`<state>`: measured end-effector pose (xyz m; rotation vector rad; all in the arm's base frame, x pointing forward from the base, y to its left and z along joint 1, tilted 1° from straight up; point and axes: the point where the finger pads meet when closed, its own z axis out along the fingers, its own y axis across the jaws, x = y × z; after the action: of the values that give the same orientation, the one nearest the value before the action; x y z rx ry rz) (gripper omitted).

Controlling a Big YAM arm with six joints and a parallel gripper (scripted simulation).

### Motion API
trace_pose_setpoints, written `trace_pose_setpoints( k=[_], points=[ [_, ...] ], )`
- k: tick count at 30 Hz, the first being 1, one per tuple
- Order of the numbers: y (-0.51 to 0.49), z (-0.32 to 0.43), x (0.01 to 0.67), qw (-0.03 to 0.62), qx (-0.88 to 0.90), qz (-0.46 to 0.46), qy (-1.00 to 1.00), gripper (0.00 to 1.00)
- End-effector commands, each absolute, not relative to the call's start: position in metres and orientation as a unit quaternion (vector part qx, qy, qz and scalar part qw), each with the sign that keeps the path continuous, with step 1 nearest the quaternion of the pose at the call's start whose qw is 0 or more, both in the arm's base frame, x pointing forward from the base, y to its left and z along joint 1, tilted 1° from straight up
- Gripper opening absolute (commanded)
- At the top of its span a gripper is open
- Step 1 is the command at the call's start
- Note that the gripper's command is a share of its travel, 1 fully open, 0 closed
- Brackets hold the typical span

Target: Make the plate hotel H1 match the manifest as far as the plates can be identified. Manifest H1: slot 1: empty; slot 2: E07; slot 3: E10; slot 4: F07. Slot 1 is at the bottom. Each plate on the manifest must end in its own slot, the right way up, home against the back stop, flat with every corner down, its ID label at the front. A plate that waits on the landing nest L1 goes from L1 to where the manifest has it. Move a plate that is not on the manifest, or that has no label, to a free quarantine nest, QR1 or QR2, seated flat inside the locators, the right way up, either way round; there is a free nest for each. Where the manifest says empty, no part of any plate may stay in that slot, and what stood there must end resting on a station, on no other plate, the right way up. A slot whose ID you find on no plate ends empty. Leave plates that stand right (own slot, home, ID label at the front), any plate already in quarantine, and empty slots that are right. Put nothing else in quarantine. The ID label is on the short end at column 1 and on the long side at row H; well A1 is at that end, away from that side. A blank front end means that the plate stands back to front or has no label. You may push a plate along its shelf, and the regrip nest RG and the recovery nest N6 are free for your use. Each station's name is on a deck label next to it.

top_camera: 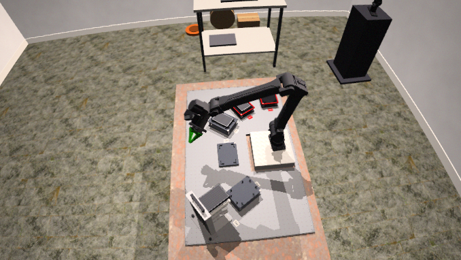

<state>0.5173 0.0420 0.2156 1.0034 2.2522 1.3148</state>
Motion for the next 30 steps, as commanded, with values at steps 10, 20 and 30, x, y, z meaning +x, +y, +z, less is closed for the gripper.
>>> trace_pose_setpoints(
  k=[10, 20, 30],
  points=[
    [0.040, 0.250, 0.507, 0.228, 0.273, 0.361, 0.862, 0.00],
    [0.028, 0.204, 0.465, 0.189, 0.267, 0.291, 0.899, 0.00],
    [0.021, 0.202, 0.444, 0.173, 0.226, 0.223, 0.932, 0.00]
  ],
)
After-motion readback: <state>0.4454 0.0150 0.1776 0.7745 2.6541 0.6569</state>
